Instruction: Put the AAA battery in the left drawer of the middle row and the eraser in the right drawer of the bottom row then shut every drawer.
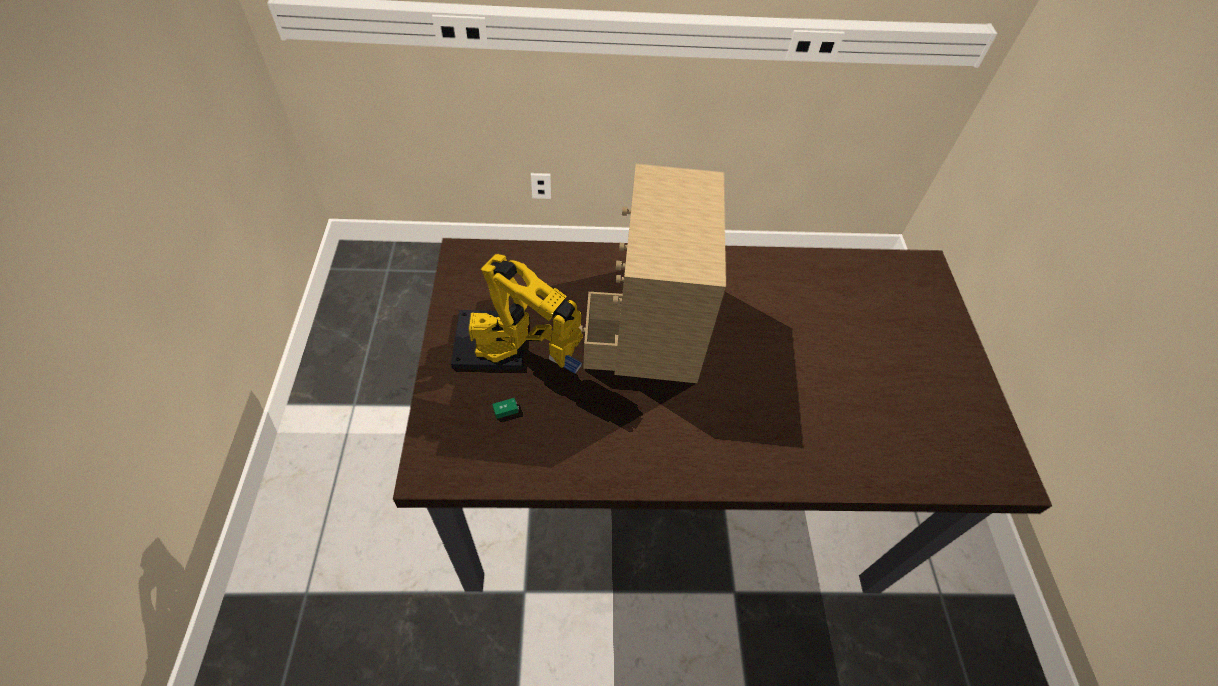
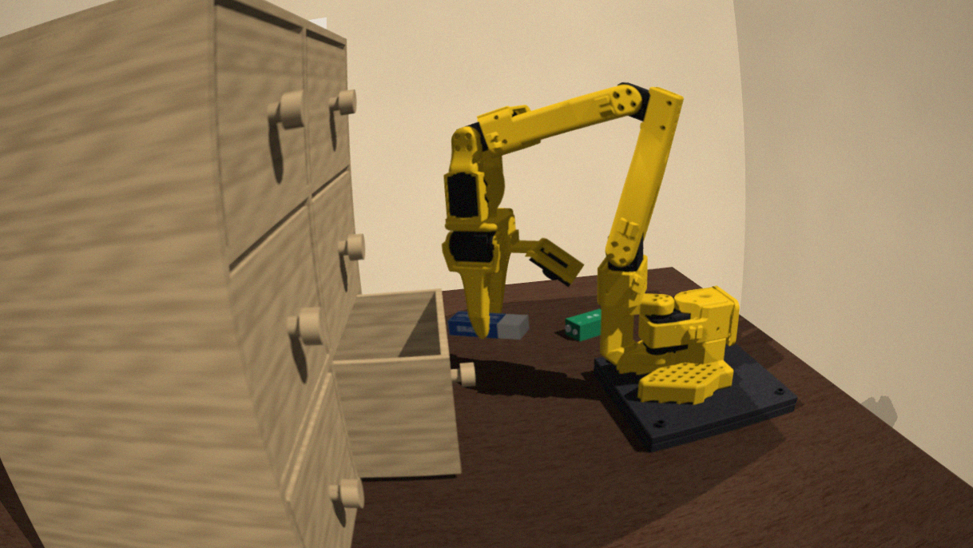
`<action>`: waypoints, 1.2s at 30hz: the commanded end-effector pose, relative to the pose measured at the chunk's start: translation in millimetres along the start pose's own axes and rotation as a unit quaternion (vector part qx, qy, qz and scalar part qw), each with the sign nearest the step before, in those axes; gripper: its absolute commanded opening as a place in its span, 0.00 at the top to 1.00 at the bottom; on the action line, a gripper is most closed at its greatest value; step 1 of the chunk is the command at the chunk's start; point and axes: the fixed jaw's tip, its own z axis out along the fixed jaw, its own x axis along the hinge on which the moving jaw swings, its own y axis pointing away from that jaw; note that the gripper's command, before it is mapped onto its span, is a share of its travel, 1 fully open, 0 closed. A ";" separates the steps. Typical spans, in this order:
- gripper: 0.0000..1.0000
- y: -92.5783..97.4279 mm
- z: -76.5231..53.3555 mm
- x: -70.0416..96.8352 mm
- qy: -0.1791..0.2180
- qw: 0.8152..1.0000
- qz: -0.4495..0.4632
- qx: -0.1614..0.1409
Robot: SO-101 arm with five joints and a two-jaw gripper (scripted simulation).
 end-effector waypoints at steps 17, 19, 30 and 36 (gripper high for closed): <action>1.00 -50.6 -12.0 -16.8 0.047 0.982 -0.184 0.005; 1.00 -58.0 -14.5 -18.1 0.057 0.976 -0.210 0.008; 1.00 -76.5 -25.5 -22.1 0.101 0.957 -0.272 0.022; 1.00 -77.7 -35.6 -19.5 0.148 0.951 -0.270 0.033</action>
